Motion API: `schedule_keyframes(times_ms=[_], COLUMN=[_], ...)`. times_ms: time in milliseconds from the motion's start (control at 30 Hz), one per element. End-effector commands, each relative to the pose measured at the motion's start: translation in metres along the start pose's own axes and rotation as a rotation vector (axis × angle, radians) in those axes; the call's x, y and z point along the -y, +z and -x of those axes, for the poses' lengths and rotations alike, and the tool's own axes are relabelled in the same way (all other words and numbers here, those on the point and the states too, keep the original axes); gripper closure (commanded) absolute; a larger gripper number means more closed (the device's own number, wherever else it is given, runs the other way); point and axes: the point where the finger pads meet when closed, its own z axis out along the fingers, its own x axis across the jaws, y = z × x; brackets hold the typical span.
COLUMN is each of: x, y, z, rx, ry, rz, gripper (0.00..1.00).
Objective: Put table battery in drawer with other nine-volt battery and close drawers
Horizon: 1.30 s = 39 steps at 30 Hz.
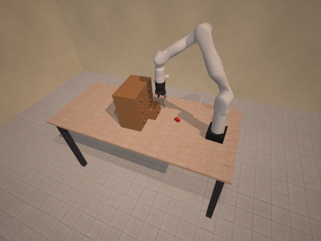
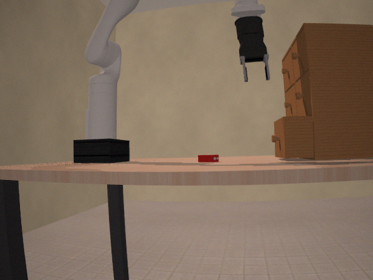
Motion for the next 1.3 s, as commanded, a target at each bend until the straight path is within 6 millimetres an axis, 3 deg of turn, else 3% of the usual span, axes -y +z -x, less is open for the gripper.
schedule_keyframes(times_ms=[0,1267], x=[0.001,0.0], y=[0.001,0.025], z=[0.001,0.022], rx=[0.001,0.028], ry=[-0.033,-0.725], rz=[0.001,0.007], gripper=[0.0,0.0])
